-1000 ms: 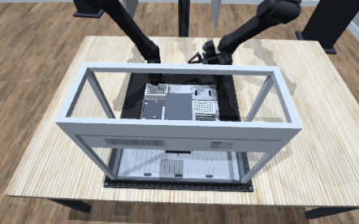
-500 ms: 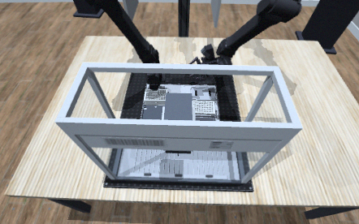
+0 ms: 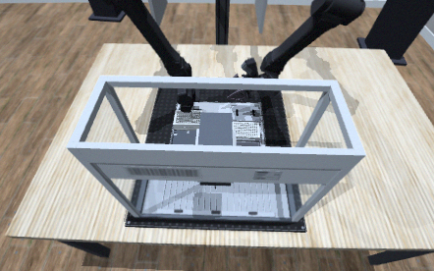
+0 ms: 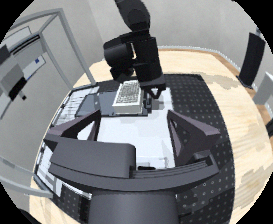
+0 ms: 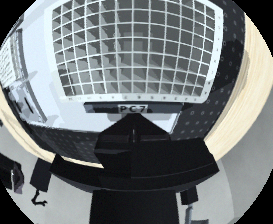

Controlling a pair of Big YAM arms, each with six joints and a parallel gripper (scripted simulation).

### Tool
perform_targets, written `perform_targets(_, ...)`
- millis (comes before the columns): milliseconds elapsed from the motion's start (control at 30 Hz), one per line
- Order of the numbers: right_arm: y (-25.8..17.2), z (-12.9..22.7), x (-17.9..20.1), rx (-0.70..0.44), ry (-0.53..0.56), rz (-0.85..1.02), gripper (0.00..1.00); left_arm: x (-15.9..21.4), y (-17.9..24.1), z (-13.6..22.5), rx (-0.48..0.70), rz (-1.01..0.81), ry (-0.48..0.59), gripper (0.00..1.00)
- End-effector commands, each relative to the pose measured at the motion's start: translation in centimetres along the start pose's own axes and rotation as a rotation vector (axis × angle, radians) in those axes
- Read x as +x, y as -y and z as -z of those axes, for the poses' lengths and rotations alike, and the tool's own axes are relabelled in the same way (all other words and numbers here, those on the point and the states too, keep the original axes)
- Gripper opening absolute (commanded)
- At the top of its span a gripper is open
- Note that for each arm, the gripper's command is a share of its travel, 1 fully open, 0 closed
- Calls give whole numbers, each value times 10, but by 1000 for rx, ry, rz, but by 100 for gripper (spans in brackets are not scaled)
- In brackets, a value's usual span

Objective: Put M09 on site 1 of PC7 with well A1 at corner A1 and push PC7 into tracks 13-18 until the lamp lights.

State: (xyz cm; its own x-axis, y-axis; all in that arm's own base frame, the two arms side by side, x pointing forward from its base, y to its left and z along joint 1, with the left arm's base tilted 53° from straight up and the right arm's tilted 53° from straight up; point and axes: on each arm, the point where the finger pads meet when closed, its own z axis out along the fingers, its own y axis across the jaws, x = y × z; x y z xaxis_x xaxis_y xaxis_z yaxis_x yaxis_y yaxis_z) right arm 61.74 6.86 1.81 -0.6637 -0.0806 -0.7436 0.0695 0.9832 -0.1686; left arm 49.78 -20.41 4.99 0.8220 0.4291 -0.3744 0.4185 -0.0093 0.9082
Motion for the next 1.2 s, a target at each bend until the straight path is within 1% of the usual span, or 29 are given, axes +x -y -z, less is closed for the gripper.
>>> perform_targets(0, 8, 8, -62, 7, 87, -16, 0, -10, -20, -10, -3, -62, 19, 100)
perform_targets(133, 8, 8, -67, 7, 86, -16, 0, -8, -23, -11, -3, -69, 15, 100)
perform_targets(367, 9, 12, -98, 7, 90, -17, 0, -8, -38, -17, -14, -99, 14, 100)
perform_targets(467, 8, 8, -106, 7, 77, -13, 0, -8, -40, -17, -22, -93, 11, 100)
perform_targets(567, 8, 8, -117, 7, 75, -12, 0, -4, -33, -12, -27, -62, -4, 100)
perform_targets(667, 7, 4, -118, 8, 66, -10, 0, -2, -32, -11, -30, -55, -9, 100)
perform_targets(767, 6, 3, -130, 8, 61, -8, 0, -2, -37, -11, -46, -51, -13, 100)
perform_targets(1167, 7, 4, -160, 8, 60, -8, 0, -2, -56, -9, -107, -36, -21, 100)
